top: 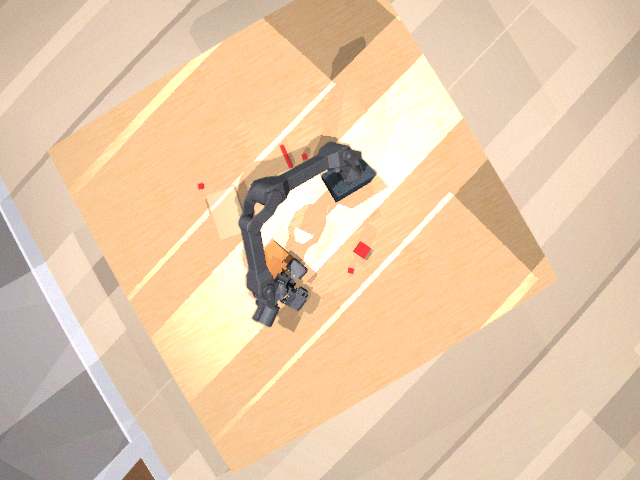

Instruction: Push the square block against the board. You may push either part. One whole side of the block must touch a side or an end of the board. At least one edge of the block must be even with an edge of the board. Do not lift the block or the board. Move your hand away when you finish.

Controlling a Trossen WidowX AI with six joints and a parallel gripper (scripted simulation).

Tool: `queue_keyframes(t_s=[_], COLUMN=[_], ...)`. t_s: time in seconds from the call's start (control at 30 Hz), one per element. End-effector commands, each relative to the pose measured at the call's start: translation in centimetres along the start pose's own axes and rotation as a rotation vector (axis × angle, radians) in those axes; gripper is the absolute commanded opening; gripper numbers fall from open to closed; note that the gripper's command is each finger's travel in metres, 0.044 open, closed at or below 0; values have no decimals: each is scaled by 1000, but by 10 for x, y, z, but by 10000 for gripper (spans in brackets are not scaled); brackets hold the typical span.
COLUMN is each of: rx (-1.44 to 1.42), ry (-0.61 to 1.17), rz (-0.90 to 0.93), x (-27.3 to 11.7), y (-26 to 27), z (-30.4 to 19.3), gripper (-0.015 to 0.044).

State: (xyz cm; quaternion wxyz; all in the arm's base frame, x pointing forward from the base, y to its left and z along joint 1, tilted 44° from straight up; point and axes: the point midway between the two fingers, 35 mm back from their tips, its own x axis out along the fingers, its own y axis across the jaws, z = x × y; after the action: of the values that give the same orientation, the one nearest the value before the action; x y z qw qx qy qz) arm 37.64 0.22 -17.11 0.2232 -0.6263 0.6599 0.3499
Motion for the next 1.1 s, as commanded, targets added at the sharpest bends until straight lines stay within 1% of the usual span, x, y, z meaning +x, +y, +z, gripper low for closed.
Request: queue_keyframes(t_s=[0.0,1.07], rx=[-2,-3], ry=[4,5], rz=[2,2], x=[2,1], y=[0,-1], z=[-7,-53], gripper=[0,0])
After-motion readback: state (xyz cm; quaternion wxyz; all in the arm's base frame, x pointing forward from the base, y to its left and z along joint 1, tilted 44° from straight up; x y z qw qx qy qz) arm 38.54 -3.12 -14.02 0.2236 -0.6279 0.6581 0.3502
